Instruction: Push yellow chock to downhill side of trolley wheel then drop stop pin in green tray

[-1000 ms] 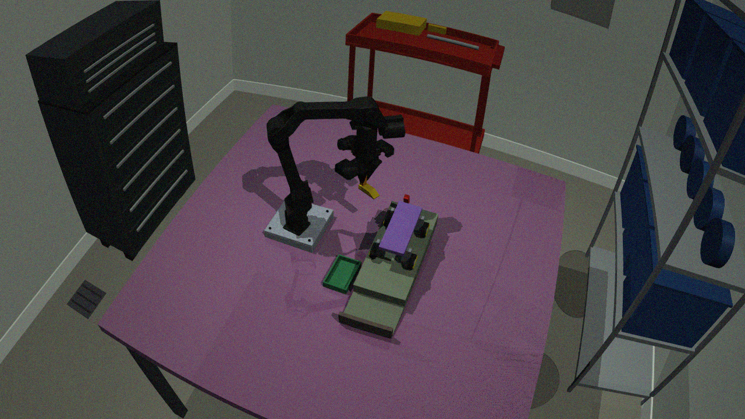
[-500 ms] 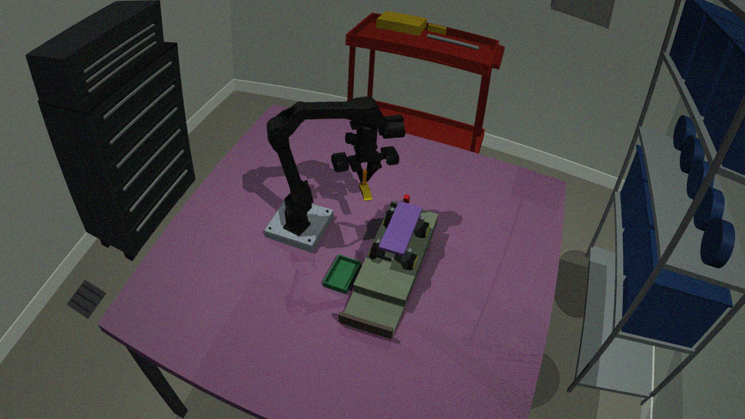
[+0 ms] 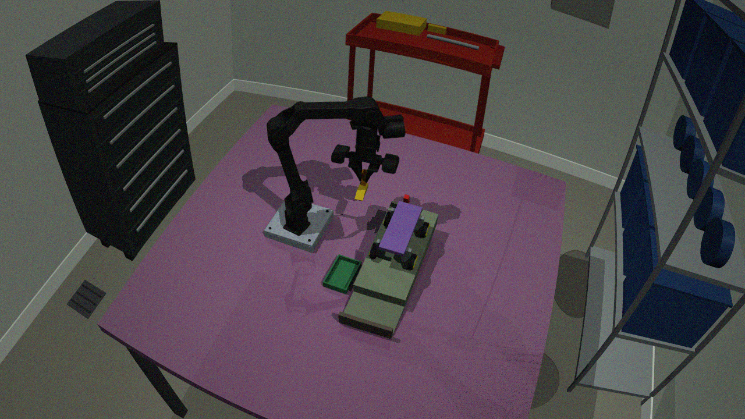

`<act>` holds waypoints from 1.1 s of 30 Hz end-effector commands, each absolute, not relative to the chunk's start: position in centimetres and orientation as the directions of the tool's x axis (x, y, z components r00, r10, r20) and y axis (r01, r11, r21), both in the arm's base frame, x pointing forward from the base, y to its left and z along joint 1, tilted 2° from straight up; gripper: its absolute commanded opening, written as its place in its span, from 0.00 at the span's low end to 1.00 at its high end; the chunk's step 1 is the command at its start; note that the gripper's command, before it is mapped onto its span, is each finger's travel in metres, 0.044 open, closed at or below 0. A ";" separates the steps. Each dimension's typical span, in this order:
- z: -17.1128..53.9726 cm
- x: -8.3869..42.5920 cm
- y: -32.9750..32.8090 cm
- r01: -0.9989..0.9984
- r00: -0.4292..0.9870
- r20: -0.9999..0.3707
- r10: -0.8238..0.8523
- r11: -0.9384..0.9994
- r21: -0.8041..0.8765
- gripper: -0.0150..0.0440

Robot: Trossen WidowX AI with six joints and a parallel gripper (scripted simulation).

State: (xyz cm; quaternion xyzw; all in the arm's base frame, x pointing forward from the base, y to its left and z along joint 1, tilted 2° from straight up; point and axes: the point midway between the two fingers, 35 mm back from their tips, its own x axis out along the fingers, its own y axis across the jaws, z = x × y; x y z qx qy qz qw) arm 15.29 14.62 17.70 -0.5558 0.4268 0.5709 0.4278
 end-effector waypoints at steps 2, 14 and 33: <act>17.8 15.3 14.7 -0.993 -0.016 -1.000 0.017 -0.113 0.014 0.25; 17.8 15.3 14.7 -0.954 -0.017 -1.000 0.018 0.298 0.022 0.25; 17.8 15.3 14.7 -0.572 -0.017 -1.000 0.020 0.820 0.026 0.25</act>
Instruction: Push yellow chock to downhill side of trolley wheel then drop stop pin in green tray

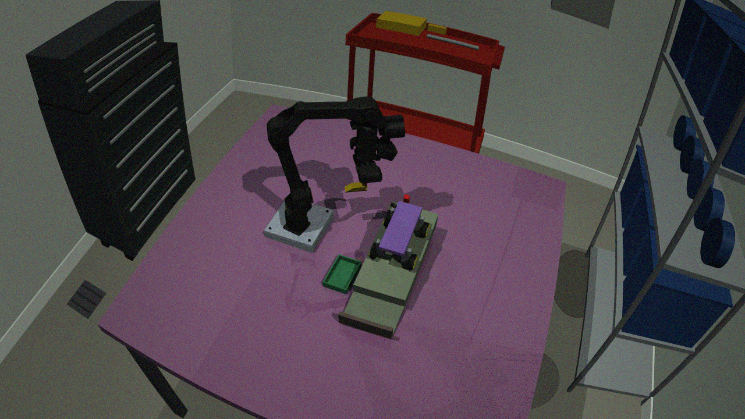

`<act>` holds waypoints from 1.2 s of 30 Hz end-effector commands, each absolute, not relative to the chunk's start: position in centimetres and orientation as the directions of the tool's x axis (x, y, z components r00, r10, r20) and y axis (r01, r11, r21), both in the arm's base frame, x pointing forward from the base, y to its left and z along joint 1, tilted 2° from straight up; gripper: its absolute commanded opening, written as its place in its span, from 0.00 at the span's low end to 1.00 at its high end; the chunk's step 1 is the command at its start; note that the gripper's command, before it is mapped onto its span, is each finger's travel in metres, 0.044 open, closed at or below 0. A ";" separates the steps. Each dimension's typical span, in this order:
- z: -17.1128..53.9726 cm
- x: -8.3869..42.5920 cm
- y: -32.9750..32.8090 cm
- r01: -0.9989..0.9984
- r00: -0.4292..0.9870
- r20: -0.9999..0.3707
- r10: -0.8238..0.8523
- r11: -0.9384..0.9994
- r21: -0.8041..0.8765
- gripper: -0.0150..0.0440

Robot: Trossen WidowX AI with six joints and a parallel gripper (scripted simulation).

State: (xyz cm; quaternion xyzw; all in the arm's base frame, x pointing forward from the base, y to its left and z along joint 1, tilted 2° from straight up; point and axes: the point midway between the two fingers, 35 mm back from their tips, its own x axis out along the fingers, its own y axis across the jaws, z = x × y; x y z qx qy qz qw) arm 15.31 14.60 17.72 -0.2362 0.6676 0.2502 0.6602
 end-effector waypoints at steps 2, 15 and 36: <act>17.8 15.3 14.7 -0.514 -0.017 -1.000 0.020 0.858 0.026 0.25; 17.8 15.3 14.7 -0.103 -0.017 -1.000 0.021 0.994 0.023 0.25; 17.8 15.3 14.7 0.586 -0.016 -1.000 0.021 0.810 0.008 0.25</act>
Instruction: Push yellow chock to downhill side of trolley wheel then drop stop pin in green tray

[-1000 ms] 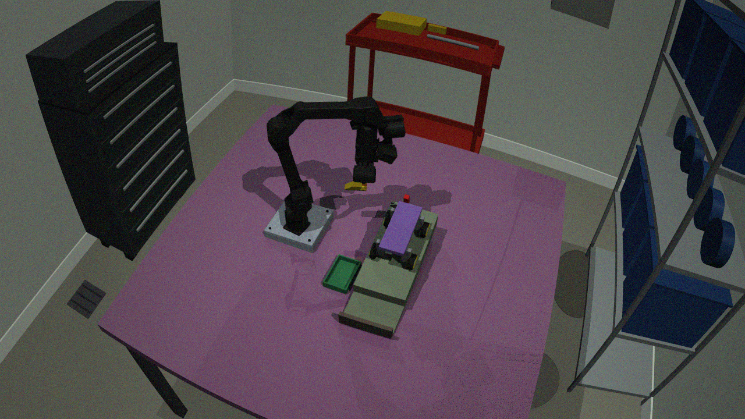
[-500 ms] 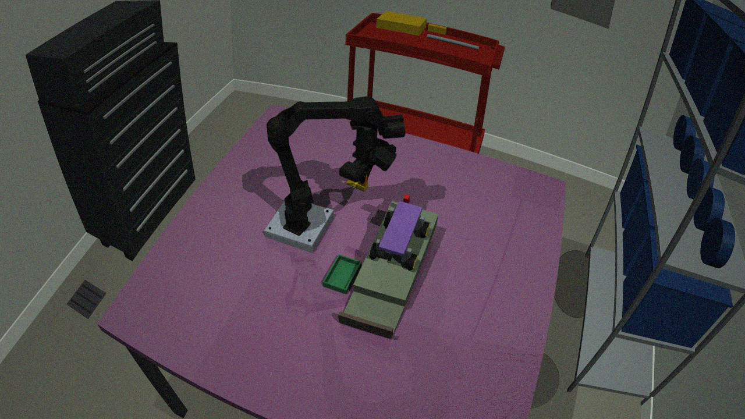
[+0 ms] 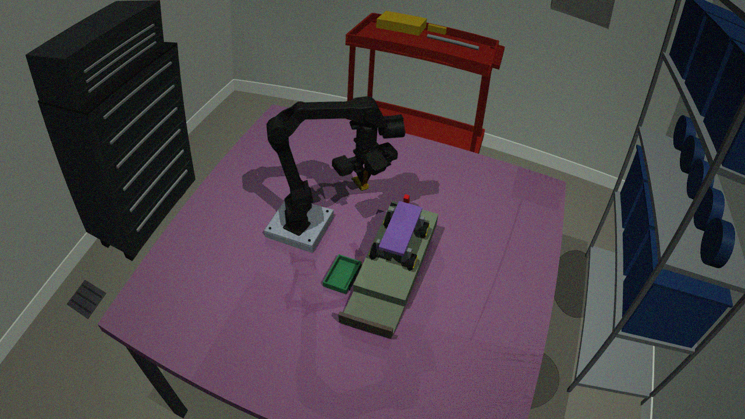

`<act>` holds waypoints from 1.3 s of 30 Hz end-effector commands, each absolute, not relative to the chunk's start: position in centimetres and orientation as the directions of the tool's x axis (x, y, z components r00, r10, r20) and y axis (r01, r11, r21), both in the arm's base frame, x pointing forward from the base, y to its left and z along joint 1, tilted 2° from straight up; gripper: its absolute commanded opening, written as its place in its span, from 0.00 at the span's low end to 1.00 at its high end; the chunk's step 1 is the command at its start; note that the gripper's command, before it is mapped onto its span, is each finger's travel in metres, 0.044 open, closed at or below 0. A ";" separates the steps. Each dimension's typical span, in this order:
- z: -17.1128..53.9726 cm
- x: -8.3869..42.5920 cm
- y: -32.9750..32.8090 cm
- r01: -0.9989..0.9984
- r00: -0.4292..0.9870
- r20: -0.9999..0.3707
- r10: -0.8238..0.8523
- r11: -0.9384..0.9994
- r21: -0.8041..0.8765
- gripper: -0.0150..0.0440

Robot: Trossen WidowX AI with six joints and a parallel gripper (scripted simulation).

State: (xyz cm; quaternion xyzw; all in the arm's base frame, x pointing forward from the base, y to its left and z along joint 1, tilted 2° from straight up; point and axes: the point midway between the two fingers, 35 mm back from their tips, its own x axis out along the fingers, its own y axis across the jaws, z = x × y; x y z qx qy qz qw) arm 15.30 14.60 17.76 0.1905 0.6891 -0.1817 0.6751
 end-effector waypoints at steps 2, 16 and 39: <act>17.8 15.3 14.7 0.641 -0.015 -1.000 0.021 0.768 0.007 0.25; 17.8 15.3 14.7 0.925 -0.014 -1.000 0.022 0.380 -0.004 0.25; 17.6 16.9 11.6 0.985 -0.012 -1.000 0.019 0.172 -0.008 0.25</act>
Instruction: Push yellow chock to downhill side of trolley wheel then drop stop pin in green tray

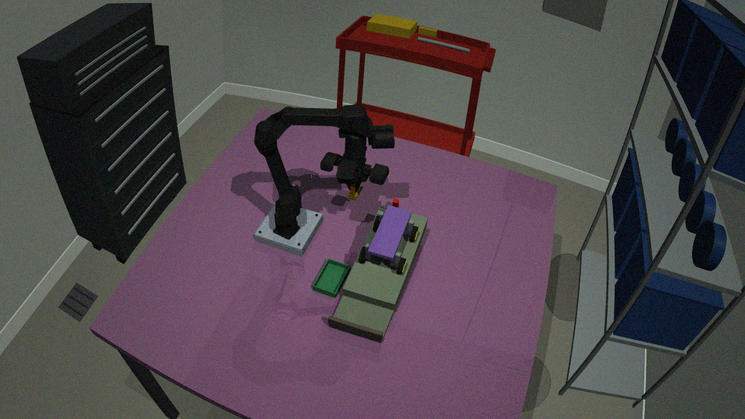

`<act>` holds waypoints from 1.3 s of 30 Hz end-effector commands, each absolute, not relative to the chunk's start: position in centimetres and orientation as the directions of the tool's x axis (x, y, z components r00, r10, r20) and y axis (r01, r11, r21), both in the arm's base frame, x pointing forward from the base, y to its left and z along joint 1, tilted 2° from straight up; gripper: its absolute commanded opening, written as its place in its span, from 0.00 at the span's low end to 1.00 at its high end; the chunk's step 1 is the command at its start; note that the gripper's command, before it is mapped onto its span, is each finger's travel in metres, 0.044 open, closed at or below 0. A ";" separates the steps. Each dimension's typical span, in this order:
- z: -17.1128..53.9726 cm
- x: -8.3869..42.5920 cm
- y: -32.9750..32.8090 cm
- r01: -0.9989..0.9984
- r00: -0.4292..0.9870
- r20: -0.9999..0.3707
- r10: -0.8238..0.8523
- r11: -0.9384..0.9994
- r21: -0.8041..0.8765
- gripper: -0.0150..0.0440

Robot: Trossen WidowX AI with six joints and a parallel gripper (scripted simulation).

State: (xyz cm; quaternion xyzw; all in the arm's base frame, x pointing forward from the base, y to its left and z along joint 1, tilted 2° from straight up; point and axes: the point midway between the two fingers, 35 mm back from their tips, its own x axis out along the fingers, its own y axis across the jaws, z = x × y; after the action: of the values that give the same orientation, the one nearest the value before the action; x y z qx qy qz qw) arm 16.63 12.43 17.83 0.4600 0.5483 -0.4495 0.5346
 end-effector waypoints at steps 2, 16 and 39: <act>17.6 17.2 11.1 0.985 -0.011 -1.000 0.019 0.170 -0.008 0.25; 17.4 19.2 7.1 0.986 -0.009 -1.000 0.015 0.168 -0.007 0.25; 16.5 22.2 -0.3 0.986 -0.007 -1.000 0.008 0.168 -0.005 0.25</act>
State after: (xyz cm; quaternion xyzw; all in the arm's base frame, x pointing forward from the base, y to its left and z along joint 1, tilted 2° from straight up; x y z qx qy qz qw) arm 21.72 0.67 16.53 0.4569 0.5465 -0.4568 0.5329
